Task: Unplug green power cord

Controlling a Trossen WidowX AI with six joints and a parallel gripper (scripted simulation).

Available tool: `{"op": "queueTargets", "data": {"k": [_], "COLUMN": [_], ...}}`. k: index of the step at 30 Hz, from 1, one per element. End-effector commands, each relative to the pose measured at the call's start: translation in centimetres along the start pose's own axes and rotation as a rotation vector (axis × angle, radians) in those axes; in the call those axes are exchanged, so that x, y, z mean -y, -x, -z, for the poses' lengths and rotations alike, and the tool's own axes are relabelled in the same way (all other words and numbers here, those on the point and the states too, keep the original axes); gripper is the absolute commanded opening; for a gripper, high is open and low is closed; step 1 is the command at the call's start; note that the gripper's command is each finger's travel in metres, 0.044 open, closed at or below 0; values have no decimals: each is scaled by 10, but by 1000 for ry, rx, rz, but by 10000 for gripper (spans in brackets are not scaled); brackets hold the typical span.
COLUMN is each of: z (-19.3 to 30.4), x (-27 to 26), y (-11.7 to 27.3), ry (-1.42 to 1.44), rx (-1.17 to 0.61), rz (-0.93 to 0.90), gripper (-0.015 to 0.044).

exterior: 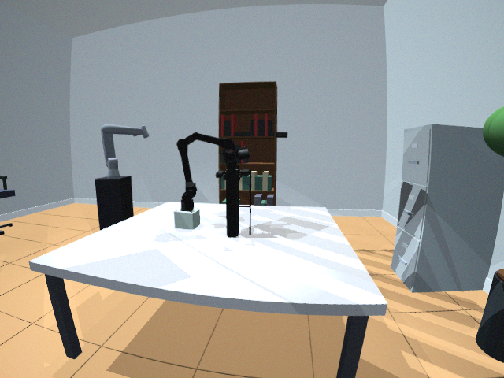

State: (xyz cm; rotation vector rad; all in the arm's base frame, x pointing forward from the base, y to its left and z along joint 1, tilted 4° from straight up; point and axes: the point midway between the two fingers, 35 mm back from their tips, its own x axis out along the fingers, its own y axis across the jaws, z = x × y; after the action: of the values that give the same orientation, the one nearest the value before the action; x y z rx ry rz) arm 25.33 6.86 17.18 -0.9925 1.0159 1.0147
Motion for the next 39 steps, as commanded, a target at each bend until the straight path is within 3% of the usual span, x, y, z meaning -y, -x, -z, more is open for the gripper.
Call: {"op": "queueTargets", "data": {"k": [1,39], "z": [68,113], "x": [20,27], "y": [-13,-7], "ry": [137,150], "rx": [-181,-198], "rz": [-85,-97], "gripper": [160,160]}}
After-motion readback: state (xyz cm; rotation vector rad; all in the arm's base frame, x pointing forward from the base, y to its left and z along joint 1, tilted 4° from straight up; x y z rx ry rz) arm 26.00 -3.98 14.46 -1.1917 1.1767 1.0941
